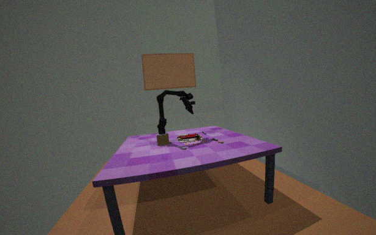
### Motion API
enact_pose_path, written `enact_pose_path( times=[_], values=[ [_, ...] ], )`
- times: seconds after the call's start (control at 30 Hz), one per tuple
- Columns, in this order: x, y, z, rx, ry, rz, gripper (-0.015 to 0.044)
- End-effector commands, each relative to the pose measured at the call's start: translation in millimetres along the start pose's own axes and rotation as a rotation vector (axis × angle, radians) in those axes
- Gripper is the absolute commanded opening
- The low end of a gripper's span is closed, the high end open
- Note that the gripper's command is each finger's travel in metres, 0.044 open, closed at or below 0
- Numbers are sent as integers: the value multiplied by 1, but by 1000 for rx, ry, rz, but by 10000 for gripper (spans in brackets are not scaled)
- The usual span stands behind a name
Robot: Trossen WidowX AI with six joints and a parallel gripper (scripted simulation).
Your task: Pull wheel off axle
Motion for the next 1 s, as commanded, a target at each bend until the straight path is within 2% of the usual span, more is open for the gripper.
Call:
enact_pose_path(
  times=[0.0,0.27,0.97],
  values=[
    [-4,-22,59,92,134,352,300],
    [-4,-89,157,312,341,1182,300],
    [-10,-93,169,322,347,1215,300]
  ],
)
Point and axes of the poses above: the point midway between the two fingers, 35 mm back from their tips, its own z axis out along the fingers, its own y axis across the jaws, x = y × z, the point moved 2 cm from there along -z, back along the fingers, and after that the axes turned 14 degrees about z, right-handed, at the moved point
